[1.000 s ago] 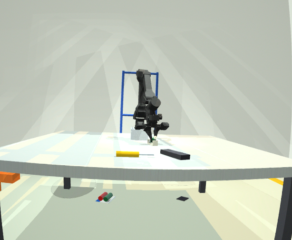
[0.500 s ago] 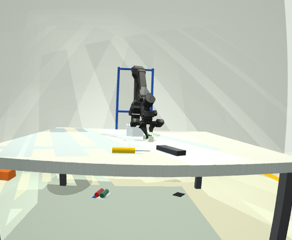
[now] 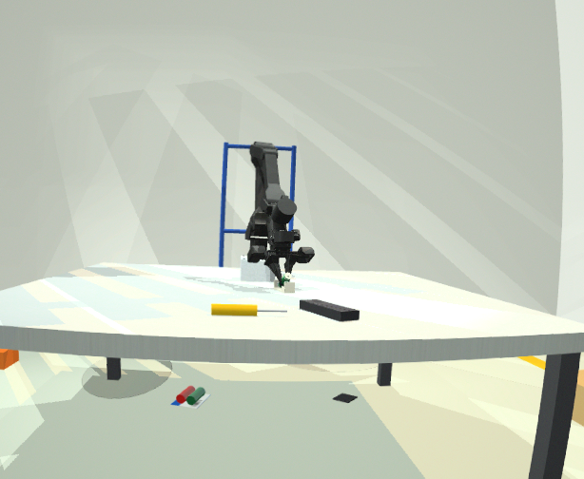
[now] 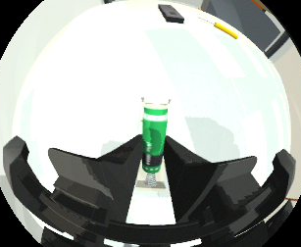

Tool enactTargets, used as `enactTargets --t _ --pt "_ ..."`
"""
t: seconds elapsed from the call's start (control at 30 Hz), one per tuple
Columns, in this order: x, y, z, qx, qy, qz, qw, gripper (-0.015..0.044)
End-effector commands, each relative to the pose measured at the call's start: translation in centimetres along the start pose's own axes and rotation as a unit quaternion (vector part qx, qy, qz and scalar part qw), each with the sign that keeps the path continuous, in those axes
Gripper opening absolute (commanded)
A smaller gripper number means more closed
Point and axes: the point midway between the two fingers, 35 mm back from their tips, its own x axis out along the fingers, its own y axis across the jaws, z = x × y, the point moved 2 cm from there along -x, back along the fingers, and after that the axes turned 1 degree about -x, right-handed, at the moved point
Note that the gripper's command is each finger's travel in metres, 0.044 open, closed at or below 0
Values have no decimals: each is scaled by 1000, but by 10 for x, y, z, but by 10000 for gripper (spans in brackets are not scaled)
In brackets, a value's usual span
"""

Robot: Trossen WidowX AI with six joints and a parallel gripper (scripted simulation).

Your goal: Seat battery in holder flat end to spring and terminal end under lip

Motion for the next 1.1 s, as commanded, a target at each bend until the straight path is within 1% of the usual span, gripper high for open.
enactTargets --t 0.0,0.57,1.07 --pt "-2 0 -6 3 3 -1 1000 58" --pt "-5 0 -12 2 11 -1 1000 58" --pt "-1 0 -7 2 54 0 999 58"
